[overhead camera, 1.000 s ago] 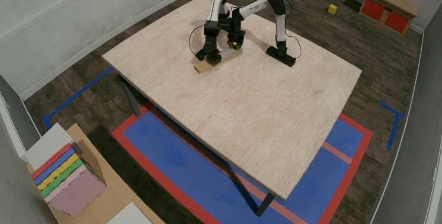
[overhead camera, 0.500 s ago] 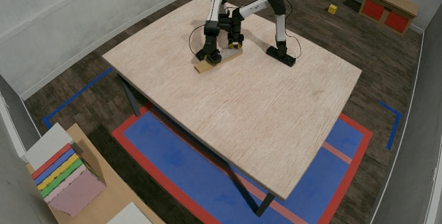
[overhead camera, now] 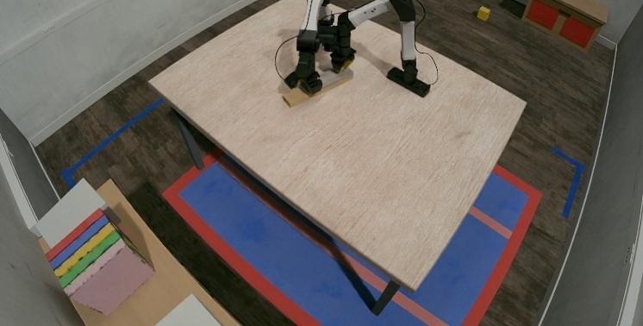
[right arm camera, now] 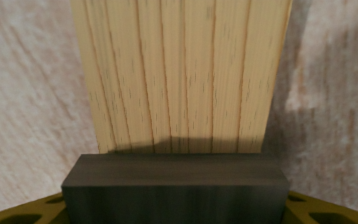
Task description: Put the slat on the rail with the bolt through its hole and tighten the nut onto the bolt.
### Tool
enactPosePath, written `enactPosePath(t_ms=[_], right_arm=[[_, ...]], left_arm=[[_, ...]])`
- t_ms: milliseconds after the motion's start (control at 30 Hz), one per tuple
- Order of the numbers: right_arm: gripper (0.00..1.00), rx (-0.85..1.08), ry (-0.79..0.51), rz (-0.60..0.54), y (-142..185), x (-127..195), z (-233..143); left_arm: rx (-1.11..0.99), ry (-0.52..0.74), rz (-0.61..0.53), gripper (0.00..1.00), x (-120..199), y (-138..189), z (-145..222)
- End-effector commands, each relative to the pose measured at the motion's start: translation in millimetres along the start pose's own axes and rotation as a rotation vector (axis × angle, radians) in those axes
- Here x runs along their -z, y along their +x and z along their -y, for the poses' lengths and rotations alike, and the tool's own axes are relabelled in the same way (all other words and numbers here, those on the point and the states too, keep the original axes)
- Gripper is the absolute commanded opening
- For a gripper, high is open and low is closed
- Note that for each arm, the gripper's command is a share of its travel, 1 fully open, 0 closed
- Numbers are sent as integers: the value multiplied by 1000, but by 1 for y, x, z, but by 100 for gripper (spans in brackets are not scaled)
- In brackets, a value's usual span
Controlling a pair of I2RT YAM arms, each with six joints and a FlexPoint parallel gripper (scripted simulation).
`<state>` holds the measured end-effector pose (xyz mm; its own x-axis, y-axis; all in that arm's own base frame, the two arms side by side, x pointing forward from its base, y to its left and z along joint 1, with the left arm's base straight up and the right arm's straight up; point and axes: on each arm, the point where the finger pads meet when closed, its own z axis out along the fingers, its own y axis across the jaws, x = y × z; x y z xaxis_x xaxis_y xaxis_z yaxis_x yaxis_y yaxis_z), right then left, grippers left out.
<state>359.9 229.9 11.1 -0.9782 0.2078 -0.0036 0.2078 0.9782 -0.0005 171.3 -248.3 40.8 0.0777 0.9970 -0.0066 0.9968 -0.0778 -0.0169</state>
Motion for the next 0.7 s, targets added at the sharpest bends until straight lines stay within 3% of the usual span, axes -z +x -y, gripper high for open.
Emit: enactPosePath(t_ms=[0,333,400,433,667], right_arm=[[67,-2,-16,16,-2,7,-4],[67,-2,-16,16,-2,7,-4],[67,-2,-16,16,-2,7,-4],[67,-2,-16,16,-2,7,-4],[67,-2,-16,16,-2,7,-4]], left_arm=[[351,-26,25,36,15,-4,-5],[928,-17,30,36,16,-4,-5],[928,-17,30,36,16,-4,-5],[1072,-18,34,36,16,-4,-5],[1477,-8,34,36,17,-4,-5]])
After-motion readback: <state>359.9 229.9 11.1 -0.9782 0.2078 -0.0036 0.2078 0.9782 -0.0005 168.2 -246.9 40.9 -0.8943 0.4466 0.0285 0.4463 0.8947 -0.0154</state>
